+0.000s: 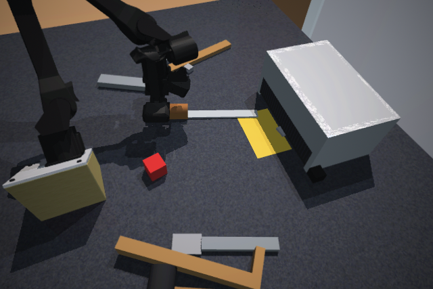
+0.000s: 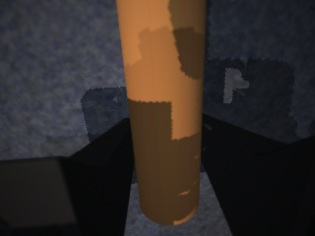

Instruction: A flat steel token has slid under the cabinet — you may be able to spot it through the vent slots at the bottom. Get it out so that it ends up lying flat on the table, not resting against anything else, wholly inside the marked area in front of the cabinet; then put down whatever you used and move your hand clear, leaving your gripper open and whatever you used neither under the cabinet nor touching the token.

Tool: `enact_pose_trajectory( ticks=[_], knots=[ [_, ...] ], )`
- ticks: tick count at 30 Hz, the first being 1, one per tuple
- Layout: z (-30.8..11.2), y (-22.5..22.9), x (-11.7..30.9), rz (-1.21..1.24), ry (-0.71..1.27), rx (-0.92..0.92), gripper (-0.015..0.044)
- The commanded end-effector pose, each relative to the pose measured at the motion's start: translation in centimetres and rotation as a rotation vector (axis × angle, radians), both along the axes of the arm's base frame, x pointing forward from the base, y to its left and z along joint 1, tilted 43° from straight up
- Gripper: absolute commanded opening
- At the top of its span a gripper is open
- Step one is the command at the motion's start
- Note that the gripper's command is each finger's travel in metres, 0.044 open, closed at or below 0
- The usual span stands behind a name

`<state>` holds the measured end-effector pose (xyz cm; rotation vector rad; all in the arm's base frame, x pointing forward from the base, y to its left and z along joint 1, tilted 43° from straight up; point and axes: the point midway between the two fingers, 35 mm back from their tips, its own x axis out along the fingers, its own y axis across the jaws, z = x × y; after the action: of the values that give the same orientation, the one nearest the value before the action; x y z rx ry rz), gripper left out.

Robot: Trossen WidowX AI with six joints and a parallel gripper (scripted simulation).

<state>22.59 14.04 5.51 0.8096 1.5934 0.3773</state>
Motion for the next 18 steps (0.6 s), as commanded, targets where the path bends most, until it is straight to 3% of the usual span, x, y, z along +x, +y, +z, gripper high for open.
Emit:
enact_pose_trajectory(
  ticks=[1, 18],
  knots=[
    [0.15, 0.03, -0.02, 0.027, -0.029, 0.004, 0.0],
    [0.19, 0.06, -0.08, 0.126, -0.123, 0.005, 0.0]
  ],
)
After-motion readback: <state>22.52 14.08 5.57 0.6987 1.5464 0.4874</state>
